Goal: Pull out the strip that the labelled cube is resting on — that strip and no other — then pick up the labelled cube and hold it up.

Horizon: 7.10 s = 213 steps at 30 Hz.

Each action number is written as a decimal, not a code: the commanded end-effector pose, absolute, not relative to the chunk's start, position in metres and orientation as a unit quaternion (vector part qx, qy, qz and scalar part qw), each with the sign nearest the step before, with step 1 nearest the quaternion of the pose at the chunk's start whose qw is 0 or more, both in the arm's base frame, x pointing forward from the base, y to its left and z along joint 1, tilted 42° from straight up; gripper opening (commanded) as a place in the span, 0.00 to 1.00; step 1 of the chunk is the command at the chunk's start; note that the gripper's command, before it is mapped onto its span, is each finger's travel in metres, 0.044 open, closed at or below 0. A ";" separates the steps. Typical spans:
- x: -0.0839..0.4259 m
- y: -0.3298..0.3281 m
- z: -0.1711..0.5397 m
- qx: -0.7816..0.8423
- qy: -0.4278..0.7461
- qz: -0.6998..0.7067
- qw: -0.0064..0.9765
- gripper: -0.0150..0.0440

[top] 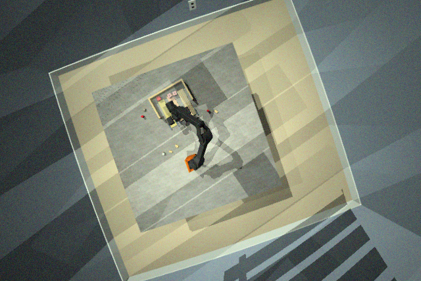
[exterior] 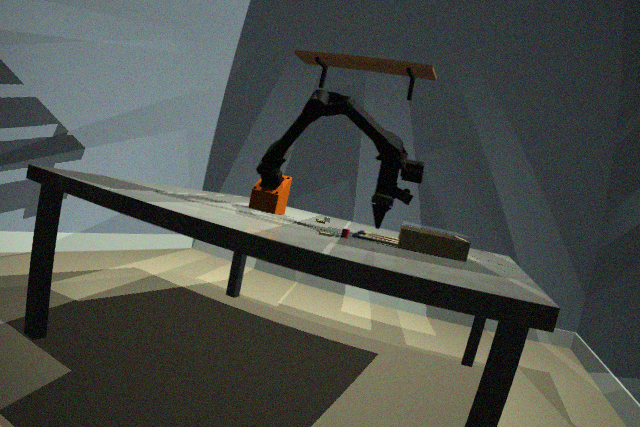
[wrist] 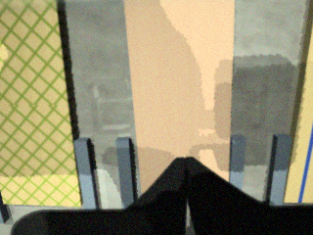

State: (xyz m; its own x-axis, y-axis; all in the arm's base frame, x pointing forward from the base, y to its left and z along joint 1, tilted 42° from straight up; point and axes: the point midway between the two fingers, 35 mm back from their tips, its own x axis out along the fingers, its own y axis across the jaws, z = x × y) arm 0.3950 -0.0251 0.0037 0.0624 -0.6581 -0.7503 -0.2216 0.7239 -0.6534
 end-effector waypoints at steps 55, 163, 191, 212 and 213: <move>0.392 -0.044 -0.015 -0.333 0.666 -0.171 0.645 0.25; 0.302 -0.064 -0.014 -0.334 0.668 -0.170 0.643 0.25; 0.263 -0.072 -0.010 -0.334 0.669 -0.170 0.642 0.25; 0.236 -0.077 -0.007 -0.335 0.669 -0.170 0.641 0.25; 0.235 -0.077 -0.007 -0.335 0.669 -0.170 0.641 0.25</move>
State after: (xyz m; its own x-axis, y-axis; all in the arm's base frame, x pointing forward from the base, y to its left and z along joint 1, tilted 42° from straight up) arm 0.2495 -0.0700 -0.0026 0.0839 -0.6579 -0.7484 -0.2176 0.7209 -0.6580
